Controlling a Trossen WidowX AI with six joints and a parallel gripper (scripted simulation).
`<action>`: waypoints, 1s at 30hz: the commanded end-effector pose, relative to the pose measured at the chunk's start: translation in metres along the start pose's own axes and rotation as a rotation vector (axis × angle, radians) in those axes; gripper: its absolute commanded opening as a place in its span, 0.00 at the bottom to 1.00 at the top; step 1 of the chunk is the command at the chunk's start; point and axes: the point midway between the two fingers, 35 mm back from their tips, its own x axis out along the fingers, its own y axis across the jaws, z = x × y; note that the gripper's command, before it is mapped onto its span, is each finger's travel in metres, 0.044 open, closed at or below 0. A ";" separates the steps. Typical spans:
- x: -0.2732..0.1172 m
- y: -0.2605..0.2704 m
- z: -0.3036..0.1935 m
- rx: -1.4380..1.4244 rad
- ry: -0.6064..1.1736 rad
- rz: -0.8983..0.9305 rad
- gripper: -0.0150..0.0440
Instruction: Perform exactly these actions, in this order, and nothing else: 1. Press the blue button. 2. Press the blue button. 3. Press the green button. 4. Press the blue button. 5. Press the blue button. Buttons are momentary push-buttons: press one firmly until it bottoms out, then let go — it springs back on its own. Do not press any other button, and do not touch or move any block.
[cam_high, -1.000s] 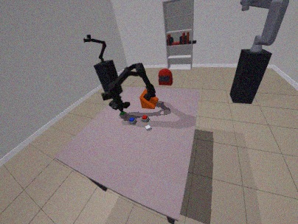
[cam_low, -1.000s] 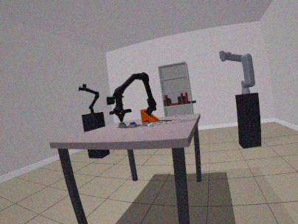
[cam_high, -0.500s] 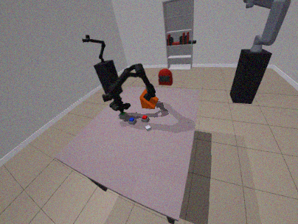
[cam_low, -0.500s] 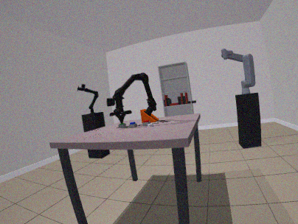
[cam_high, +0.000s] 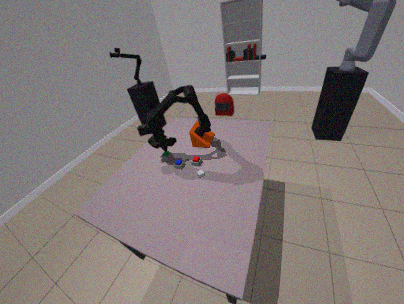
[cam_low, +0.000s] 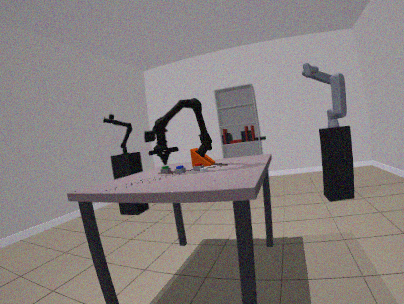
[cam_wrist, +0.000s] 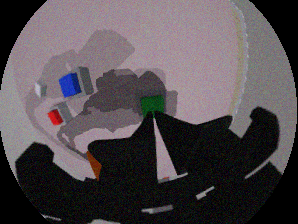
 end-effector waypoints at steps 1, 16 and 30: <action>-0.017 -0.002 0.002 -0.007 -0.011 -0.015 0.29; -0.080 0.010 0.009 -0.006 -0.011 -0.019 0.29; -0.077 0.130 0.061 -0.008 -0.012 -0.008 0.29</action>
